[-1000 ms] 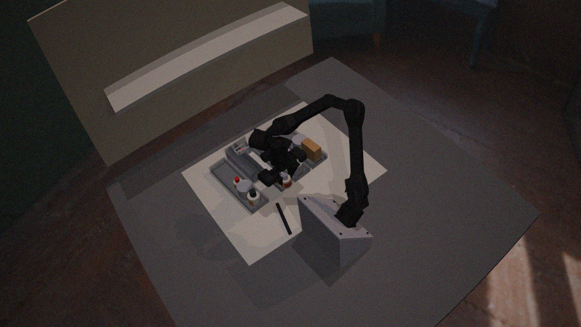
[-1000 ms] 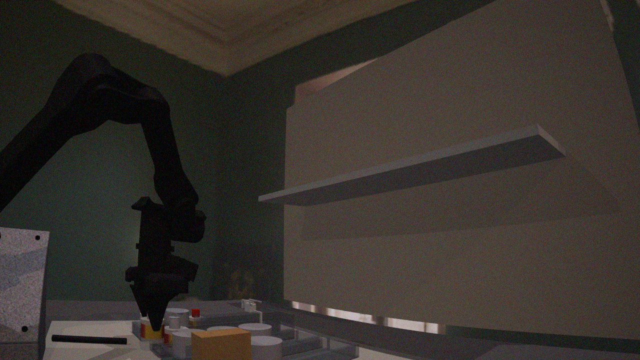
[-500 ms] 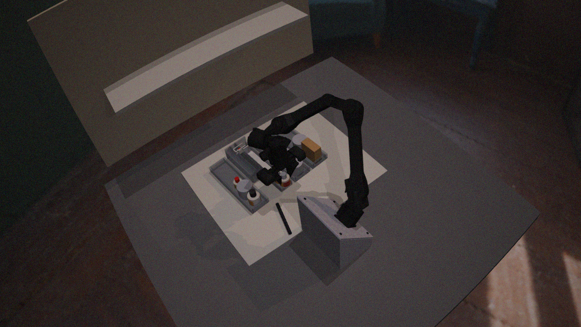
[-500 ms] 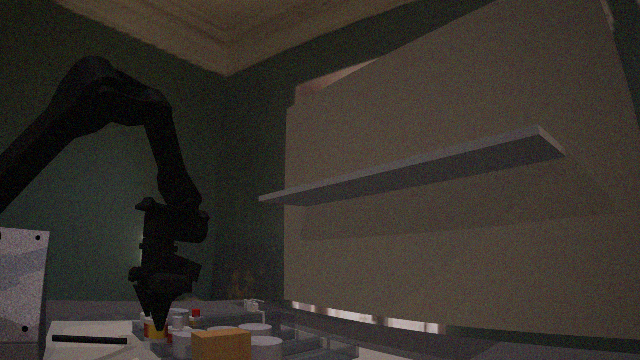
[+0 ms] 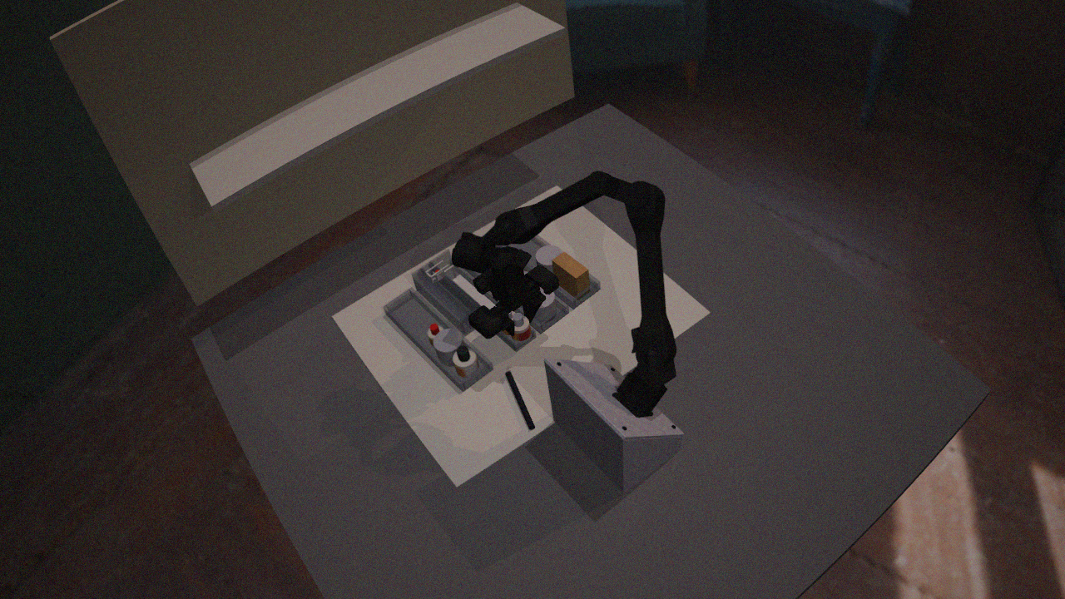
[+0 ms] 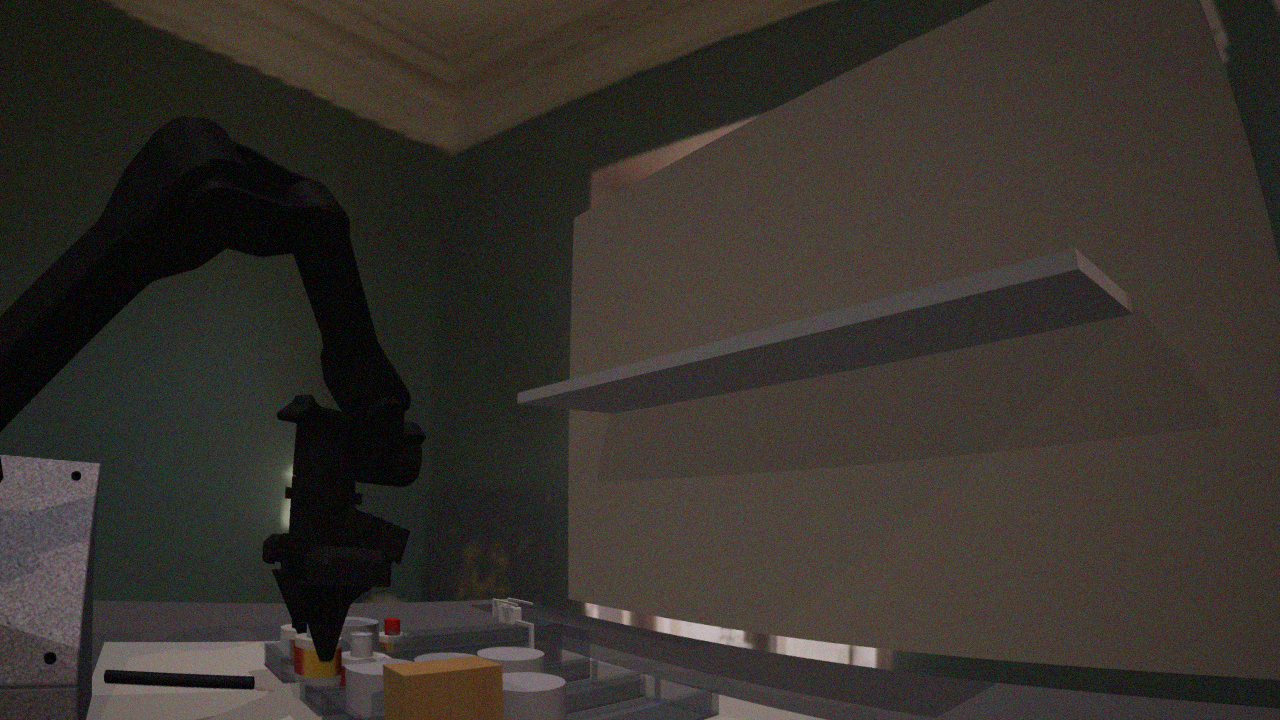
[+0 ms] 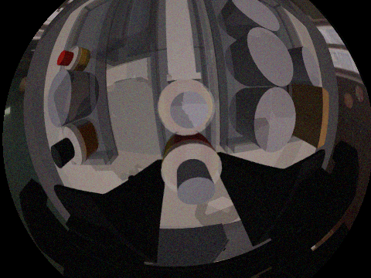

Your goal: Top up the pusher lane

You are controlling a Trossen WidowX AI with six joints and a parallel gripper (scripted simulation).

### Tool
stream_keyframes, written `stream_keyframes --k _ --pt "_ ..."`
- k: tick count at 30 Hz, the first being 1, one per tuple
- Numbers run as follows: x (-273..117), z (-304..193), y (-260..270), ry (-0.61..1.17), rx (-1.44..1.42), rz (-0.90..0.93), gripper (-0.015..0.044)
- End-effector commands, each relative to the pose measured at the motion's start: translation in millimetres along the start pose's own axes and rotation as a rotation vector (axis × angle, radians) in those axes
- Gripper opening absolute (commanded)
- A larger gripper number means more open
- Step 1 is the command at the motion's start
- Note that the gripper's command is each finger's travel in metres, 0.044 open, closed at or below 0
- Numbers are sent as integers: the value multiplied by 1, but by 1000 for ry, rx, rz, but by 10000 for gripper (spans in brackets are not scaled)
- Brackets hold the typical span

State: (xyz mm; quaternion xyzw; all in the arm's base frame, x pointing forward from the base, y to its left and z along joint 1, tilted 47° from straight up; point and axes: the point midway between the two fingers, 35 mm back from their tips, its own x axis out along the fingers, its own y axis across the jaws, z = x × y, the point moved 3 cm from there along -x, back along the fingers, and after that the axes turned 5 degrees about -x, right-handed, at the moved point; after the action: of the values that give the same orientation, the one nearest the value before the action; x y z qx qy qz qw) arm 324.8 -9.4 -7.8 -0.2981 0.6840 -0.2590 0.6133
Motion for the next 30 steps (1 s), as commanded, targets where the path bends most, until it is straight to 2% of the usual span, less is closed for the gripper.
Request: stream_keyframes --k 1,30 --pt "-4 8 -2 -24 11 -5 0" --pt "-7 20 -4 -25 12 -5 0"
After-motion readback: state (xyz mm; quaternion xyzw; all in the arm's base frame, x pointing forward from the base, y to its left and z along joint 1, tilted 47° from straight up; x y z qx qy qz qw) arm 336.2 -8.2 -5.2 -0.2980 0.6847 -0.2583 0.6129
